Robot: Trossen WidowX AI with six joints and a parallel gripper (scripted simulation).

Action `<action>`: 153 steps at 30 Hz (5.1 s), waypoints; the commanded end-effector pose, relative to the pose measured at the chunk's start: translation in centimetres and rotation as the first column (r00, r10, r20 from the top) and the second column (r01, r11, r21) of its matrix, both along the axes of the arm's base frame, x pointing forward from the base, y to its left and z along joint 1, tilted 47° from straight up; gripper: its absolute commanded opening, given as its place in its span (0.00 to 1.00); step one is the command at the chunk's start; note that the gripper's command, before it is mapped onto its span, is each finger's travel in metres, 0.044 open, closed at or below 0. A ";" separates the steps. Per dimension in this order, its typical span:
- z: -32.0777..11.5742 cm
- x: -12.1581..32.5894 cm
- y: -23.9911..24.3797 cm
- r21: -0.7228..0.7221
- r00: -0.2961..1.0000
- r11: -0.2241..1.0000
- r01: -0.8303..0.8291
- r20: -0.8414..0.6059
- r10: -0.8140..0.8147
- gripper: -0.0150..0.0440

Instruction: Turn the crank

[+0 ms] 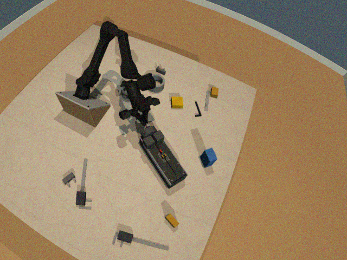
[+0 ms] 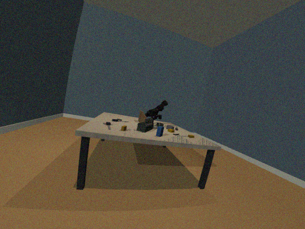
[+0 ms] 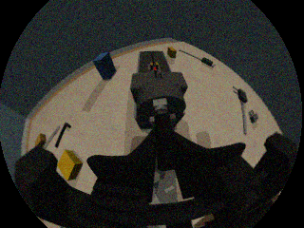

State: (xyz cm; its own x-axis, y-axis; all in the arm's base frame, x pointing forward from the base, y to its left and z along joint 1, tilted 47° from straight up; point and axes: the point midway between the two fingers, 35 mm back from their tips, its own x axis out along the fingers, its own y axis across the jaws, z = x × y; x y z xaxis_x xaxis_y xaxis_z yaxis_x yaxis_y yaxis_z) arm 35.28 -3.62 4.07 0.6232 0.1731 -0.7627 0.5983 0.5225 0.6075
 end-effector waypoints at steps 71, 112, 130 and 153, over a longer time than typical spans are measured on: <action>-0.9 1.7 3.7 0.010 1.000 1.000 -0.015 0.018 0.015 0.25; 2.0 1.4 0.6 0.003 1.000 1.000 -0.017 0.018 0.017 1.00; 8.2 0.4 -6.6 0.001 1.000 1.000 -0.012 0.001 0.012 1.00; 2.2 6.2 -13.9 -0.043 0.937 0.953 -0.300 0.172 0.302 1.00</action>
